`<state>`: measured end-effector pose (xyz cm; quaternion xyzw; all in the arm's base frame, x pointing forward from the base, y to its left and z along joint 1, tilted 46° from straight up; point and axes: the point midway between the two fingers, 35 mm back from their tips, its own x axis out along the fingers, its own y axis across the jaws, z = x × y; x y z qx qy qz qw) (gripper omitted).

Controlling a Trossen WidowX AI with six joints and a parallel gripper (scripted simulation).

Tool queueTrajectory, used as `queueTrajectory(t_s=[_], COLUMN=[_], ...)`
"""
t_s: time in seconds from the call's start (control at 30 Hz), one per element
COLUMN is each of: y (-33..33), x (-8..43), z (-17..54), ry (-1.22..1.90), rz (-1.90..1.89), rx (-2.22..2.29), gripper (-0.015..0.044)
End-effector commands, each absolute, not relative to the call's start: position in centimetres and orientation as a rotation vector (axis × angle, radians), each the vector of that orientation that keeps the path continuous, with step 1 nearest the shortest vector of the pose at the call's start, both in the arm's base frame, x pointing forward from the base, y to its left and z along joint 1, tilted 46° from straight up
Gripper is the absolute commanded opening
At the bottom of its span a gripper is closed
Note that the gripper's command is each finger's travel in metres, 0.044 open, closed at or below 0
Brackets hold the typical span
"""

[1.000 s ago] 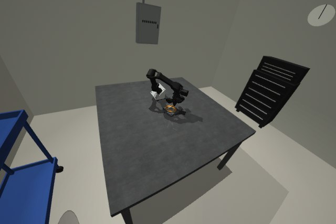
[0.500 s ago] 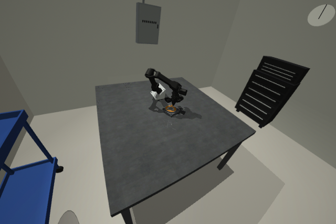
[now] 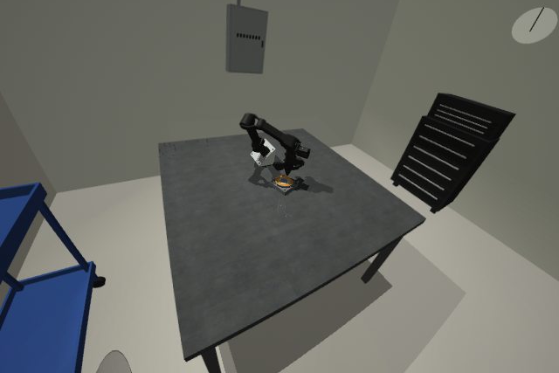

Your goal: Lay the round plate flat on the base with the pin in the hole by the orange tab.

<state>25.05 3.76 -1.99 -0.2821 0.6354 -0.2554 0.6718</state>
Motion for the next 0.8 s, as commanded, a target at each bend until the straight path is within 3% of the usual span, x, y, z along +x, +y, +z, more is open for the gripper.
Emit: queueTrajectory(t_s=[0.0, 0.77], y=[3.17, 2.65], x=[24.39, 23.87], z=[-1.92, -1.44], ry=[1.448, 1.448], rz=[-0.586, -0.586], rx=[-0.646, -0.646], gripper=[0.0, 0.0])
